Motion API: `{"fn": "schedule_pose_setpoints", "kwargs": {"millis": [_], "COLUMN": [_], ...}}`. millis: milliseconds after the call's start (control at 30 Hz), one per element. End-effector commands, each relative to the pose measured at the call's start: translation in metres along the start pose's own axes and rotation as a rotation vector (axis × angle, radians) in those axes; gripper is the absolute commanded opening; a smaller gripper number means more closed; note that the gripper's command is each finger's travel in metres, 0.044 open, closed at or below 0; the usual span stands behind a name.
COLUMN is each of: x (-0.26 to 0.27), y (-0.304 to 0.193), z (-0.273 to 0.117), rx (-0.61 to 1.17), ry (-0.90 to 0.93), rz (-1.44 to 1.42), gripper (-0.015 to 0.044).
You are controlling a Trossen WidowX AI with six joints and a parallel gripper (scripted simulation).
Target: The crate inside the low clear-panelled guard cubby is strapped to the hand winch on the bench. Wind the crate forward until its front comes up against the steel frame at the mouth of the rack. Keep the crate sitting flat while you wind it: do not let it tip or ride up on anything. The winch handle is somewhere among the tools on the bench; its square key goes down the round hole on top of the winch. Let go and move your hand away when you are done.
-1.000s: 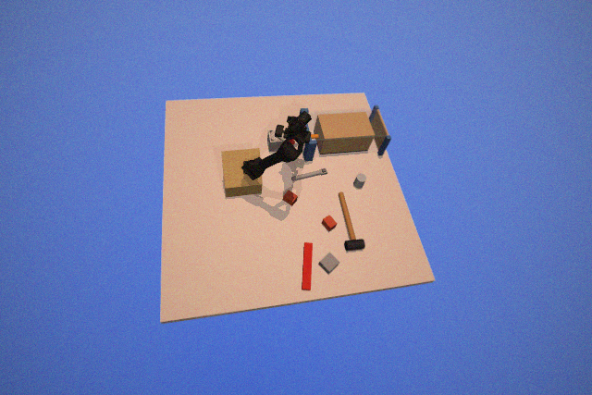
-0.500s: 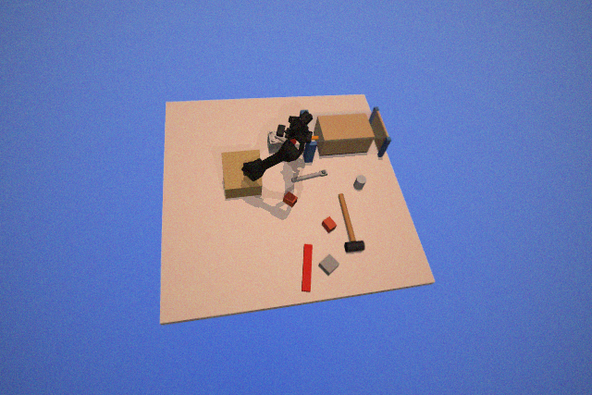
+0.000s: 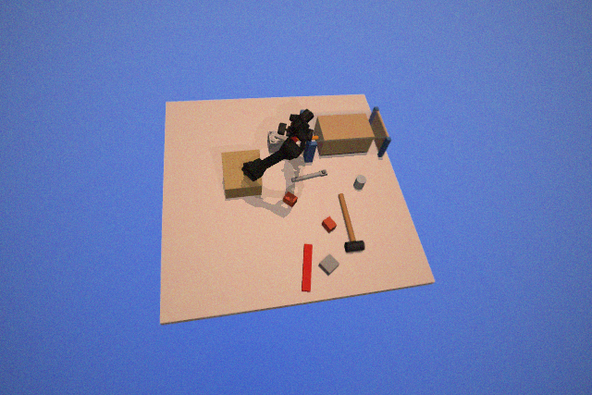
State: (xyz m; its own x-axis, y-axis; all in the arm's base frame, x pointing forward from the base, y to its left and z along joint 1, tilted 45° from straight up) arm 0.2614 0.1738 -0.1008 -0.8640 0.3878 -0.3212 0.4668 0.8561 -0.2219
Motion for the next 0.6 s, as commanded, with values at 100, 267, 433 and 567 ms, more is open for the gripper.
{"fn": "schedule_pose_setpoints", "kwargs": {"millis": [100,267,433,567], "x": [0.001,0.002,0.004,0.005], "y": [0.012,0.017,0.021,0.025], "z": [0.007,0.009,0.011,0.012], "rx": [-0.012,-0.013,-0.013,-0.013], "ry": [-0.003,-0.003,-0.003,-0.003], "rz": [0.006,0.006,0.006,0.006], "gripper": [0.0,0.0,0.0,0.0]}}
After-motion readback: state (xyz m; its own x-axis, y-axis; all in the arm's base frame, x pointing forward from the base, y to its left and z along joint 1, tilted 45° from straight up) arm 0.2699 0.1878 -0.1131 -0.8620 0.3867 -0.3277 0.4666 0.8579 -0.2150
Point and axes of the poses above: the point midway between the two fingers, 35 mm back from their tips, its own z axis out along the fingers, its own x axis across the jaws, y = z × x, the point moved 3 cm from there along -z, back along the fingers, and after that the axes turned 12 degrees about z, right-handed, at the moved point
